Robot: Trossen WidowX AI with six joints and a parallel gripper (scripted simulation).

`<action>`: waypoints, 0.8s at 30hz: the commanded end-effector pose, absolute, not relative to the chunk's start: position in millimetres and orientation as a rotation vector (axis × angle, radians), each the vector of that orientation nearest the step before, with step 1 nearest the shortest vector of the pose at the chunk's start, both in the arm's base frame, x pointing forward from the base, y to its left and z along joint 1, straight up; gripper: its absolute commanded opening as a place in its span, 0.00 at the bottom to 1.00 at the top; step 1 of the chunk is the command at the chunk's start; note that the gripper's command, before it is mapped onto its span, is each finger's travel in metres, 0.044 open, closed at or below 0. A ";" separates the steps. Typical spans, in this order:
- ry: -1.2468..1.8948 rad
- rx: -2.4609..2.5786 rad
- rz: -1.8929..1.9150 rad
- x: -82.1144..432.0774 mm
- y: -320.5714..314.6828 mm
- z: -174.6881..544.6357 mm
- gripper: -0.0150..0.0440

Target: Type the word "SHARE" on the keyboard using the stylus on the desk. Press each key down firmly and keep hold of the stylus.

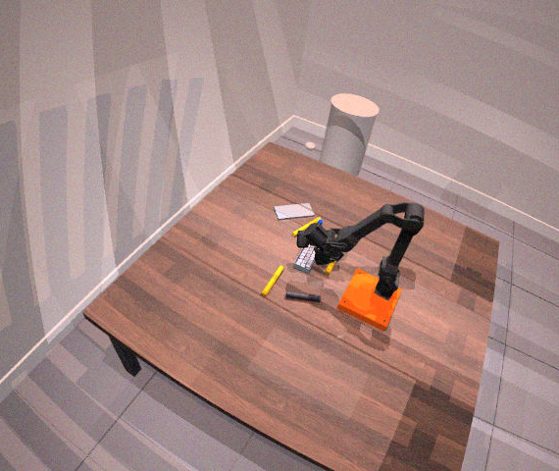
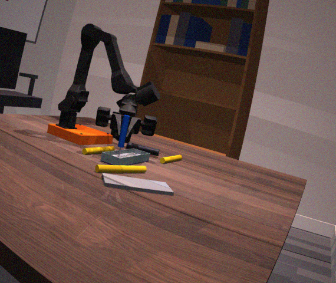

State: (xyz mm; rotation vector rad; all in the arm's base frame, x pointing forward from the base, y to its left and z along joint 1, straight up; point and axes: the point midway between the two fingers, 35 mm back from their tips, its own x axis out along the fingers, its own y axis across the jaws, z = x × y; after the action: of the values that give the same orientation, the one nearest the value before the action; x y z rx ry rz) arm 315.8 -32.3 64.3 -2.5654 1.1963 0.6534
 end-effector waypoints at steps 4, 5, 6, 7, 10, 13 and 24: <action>1.193 -2.568 0.662 315.8 -32.0 60.2 0.39; 1.193 -2.568 0.662 315.8 -32.0 60.0 0.39; 1.193 -2.568 0.662 315.8 -32.0 59.7 0.39; 1.193 -2.568 0.662 315.8 -32.0 59.2 0.39; 1.193 -2.568 0.662 315.8 -32.0 58.0 0.39; 1.193 -2.568 0.663 315.8 -32.0 56.7 0.39; 1.193 -2.568 0.663 315.9 -32.0 52.3 0.39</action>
State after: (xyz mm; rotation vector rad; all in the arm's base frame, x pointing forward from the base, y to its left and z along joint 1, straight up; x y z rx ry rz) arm 316.3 -32.2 56.5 -2.5645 1.1942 0.6482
